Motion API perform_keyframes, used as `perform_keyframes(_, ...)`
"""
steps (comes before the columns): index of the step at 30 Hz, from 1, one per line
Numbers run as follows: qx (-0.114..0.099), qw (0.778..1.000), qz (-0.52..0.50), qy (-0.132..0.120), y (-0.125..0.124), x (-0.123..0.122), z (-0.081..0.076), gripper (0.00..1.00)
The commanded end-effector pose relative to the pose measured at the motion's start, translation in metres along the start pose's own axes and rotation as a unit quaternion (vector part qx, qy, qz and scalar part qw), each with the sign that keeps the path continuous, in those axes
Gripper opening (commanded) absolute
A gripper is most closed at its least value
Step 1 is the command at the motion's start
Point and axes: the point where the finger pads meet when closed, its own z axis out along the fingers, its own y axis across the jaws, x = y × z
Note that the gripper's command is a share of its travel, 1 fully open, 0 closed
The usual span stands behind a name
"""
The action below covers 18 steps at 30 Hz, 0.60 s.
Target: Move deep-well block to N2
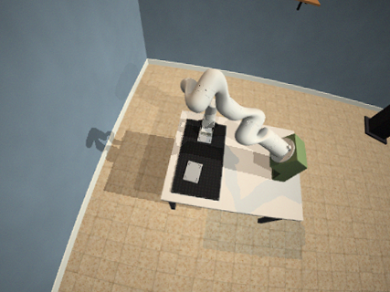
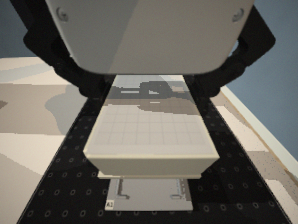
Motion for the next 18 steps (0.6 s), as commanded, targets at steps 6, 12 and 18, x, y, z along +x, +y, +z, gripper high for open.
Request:
perform_keyframes(6, 0.000, 0.999, 0.033, 0.000, -0.001, -0.006, 0.000, 0.00)
perform_keyframes(12, 0.000, 0.999, 0.035, 0.000, -0.003, -0.020, 0.000, 0.00)
perform_keyframes(18, 0.000, 0.999, 0.035, 0.000, -0.005, -0.040, 0.000, 0.00)
